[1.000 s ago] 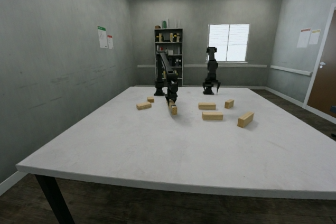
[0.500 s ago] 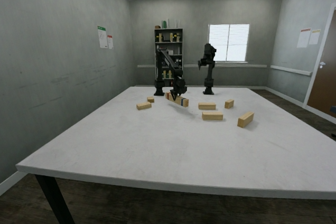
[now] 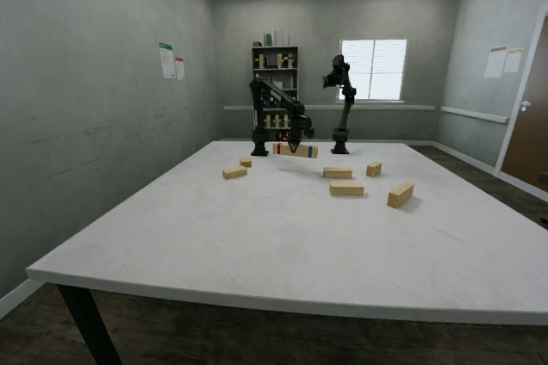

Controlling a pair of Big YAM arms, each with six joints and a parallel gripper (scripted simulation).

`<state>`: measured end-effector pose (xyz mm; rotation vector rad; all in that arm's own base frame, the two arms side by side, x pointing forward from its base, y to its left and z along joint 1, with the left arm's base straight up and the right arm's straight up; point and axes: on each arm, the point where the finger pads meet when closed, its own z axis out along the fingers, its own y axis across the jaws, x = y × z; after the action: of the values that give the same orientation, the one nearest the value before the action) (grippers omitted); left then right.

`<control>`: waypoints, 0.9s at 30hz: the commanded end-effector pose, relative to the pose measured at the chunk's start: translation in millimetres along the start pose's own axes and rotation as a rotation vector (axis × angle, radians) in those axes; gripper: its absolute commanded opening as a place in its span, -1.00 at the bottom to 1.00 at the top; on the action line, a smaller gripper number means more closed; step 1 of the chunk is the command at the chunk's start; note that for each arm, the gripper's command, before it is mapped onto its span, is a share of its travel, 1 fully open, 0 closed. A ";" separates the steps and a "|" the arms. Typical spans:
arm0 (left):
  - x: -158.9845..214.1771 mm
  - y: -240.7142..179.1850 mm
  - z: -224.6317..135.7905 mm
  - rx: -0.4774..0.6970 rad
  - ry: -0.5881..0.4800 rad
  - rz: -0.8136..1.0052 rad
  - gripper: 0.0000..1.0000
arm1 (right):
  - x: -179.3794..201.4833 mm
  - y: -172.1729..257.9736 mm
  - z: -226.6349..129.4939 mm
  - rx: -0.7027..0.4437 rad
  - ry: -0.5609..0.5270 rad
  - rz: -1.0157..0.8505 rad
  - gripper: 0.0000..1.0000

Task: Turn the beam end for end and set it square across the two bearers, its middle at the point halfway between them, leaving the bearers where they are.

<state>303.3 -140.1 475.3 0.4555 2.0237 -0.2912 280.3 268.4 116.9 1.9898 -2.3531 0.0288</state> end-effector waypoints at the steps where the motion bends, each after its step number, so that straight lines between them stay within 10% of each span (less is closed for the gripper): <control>1: 8.7 -22.1 -81.0 0.053 -0.080 0.037 1.00 | -19.7 48.2 -46.6 0.056 -0.061 -0.324 -0.33; 15: 62.9 -27.8 -224.4 0.164 -0.274 0.074 1.00 | -42.0 133.4 -79.1 0.091 -0.082 -0.734 -0.33; 27: 81.9 -24.3 -254.7 0.195 -0.322 0.069 1.00 | -34.8 131.8 -22.0 0.049 -0.022 -0.728 -0.33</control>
<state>74.5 -54.4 516.9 0.5535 1.6965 -0.4345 149.0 320.2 155.2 2.7149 -1.5226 0.0292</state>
